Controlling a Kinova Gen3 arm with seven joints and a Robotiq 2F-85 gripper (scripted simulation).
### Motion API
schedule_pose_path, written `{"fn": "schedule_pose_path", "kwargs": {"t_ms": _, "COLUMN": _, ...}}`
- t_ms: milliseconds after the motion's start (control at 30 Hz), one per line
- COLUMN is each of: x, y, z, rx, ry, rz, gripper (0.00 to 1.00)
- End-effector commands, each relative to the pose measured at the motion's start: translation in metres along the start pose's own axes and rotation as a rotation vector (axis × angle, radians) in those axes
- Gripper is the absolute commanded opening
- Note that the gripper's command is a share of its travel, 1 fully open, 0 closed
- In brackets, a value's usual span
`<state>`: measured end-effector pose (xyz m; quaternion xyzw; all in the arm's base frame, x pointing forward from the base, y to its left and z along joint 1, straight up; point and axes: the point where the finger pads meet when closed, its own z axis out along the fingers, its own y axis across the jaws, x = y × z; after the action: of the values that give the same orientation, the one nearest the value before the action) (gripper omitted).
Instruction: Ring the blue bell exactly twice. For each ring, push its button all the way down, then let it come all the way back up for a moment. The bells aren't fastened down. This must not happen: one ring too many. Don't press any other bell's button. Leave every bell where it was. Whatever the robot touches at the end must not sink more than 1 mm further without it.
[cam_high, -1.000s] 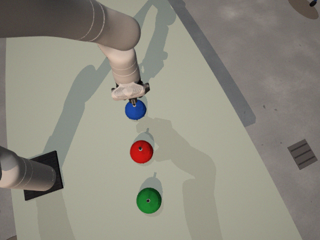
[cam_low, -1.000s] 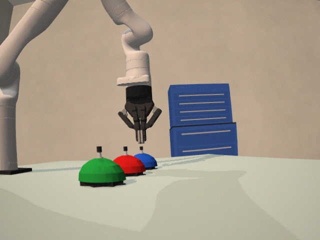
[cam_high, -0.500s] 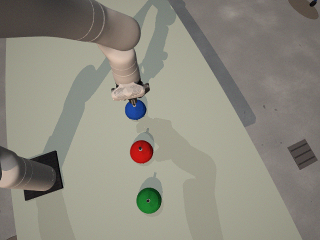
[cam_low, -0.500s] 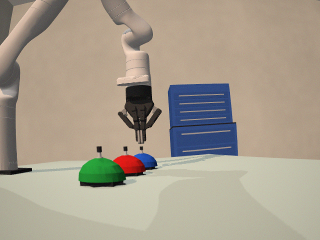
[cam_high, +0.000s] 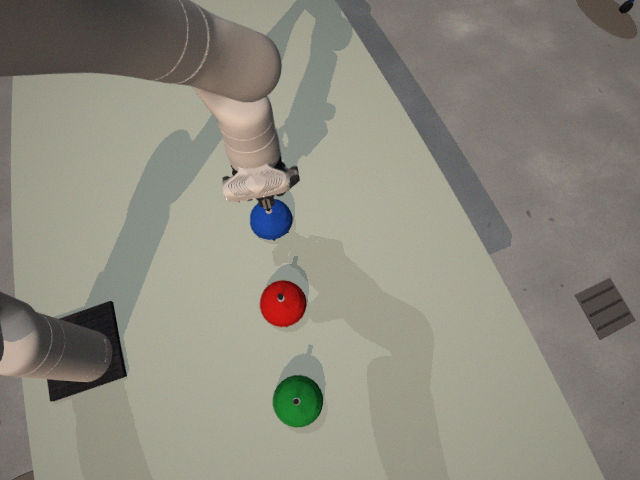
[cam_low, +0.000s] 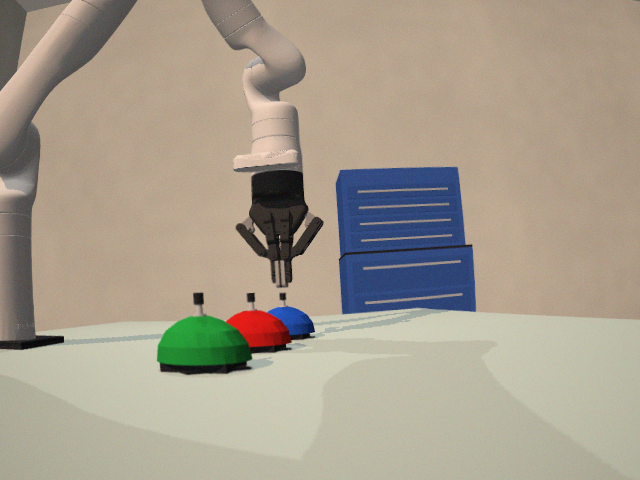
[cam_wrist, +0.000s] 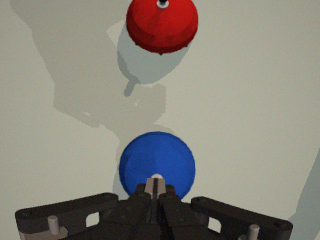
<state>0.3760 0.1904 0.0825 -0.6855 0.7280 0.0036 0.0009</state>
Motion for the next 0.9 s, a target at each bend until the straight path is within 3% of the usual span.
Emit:
{"fn": "schedule_pose_path", "kwargs": {"t_ms": 0, "x": 0.0017, "y": -0.0025, "z": -0.0001, "rx": 0.008, "ry": 0.001, "rz": -0.009, "gripper": 0.0}}
{"fn": "schedule_pose_path", "kwargs": {"t_ms": 867, "x": 0.0018, "y": -0.0026, "z": 0.0099, "rx": 0.008, "ry": 0.001, "rz": -0.009, "gripper": 0.0}}
